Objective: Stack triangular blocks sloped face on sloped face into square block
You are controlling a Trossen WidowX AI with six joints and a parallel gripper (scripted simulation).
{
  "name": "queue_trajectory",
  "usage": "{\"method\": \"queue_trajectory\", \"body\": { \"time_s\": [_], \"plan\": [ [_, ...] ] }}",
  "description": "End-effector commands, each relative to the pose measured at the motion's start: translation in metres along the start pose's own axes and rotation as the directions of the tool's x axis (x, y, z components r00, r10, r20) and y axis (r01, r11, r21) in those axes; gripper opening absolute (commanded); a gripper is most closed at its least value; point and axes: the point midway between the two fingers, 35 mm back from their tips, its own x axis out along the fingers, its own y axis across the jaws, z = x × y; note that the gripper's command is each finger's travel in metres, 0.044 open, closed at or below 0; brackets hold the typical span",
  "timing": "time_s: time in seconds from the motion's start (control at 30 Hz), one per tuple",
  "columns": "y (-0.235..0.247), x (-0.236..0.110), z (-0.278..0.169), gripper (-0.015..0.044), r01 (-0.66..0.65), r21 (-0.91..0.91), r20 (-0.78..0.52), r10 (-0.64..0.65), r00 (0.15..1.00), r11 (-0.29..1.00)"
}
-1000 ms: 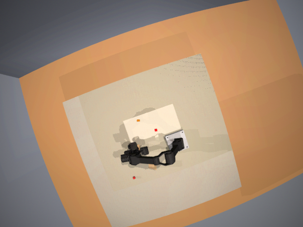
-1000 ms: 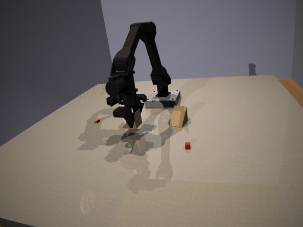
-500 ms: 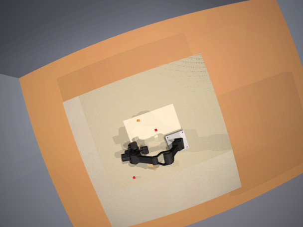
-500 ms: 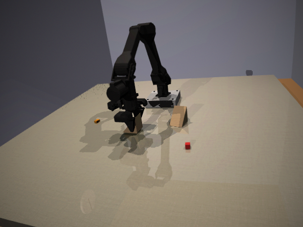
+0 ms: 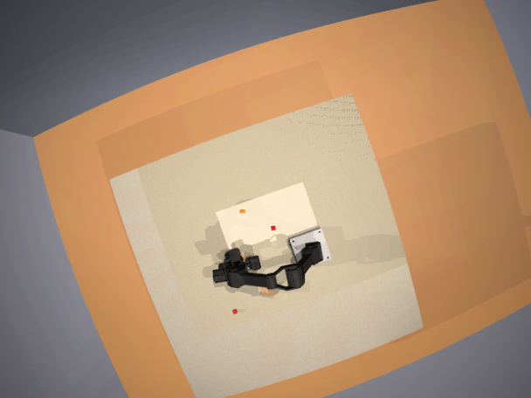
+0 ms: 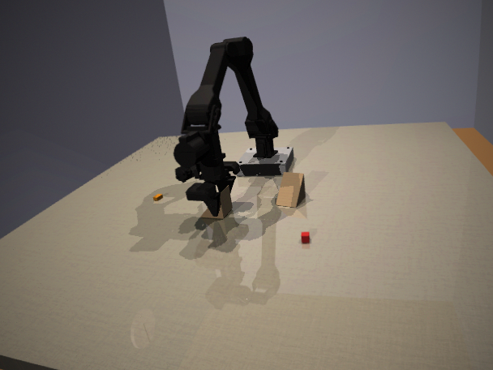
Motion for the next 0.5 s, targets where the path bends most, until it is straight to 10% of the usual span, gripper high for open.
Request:
{"method": "queue_trajectory", "body": {
  "time_s": [0.0, 0.2, 0.47],
  "plan": [
    [0.0001, -0.0002, 0.0000, 0.0289, -0.001, 0.000, 0.000, 0.001, 1.000, 1.000],
    [0.0001, -0.0002, 0.0000, 0.0440, -0.001, 0.000, 0.000, 0.001, 1.000, 1.000],
    [0.0010, -0.0098, 0.0000, 0.0440, -0.001, 0.000, 0.000, 0.001, 1.000, 1.000]
  ]
}}
